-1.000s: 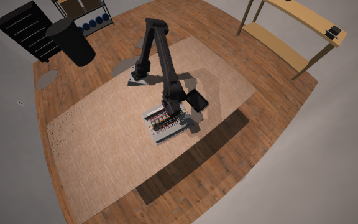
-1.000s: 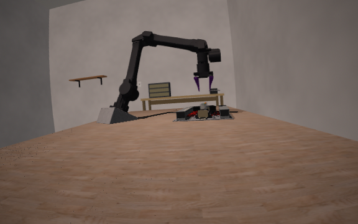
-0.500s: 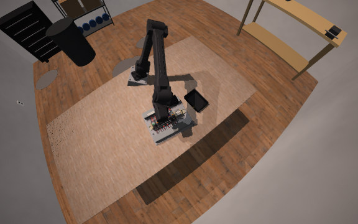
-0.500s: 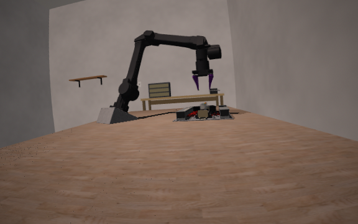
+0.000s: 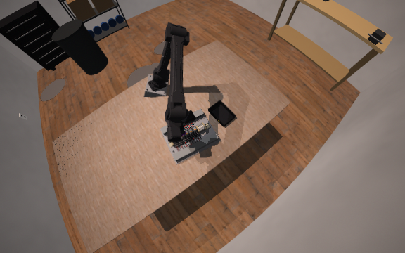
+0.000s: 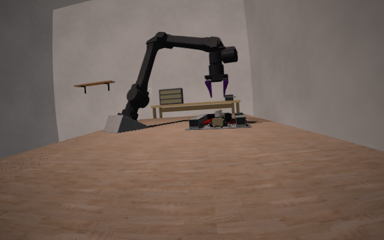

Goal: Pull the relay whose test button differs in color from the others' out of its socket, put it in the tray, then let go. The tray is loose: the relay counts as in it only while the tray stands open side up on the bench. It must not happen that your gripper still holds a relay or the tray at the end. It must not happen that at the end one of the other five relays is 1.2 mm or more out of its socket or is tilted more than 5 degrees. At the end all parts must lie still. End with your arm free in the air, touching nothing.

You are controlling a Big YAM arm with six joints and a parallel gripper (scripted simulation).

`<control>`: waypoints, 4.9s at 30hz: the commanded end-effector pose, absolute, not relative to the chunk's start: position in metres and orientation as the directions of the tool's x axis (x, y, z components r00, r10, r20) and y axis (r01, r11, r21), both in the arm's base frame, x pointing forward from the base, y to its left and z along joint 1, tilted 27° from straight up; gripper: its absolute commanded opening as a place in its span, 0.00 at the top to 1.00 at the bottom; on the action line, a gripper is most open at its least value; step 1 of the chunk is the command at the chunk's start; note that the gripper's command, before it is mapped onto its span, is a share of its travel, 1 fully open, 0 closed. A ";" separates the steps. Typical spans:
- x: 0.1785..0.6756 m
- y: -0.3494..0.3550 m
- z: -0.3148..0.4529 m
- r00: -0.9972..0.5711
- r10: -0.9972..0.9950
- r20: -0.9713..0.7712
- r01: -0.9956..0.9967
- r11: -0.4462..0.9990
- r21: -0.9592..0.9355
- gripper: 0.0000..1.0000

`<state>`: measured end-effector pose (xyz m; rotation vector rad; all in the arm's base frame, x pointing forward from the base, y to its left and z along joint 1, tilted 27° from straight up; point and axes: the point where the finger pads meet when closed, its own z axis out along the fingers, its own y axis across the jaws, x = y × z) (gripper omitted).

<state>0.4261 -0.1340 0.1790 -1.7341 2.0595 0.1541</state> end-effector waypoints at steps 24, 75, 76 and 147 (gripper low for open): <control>0.438 -0.140 0.207 -0.074 -0.923 -0.376 -0.948 0.183 -0.262 0.41; 0.424 -0.177 0.147 -0.090 -0.916 -0.391 -0.957 0.188 -0.221 0.41; 0.424 -0.176 0.149 -0.086 -0.917 -0.390 -0.957 0.185 -0.223 0.41; 0.432 -0.178 0.162 -0.073 -0.920 -0.384 -0.956 0.174 -0.236 0.41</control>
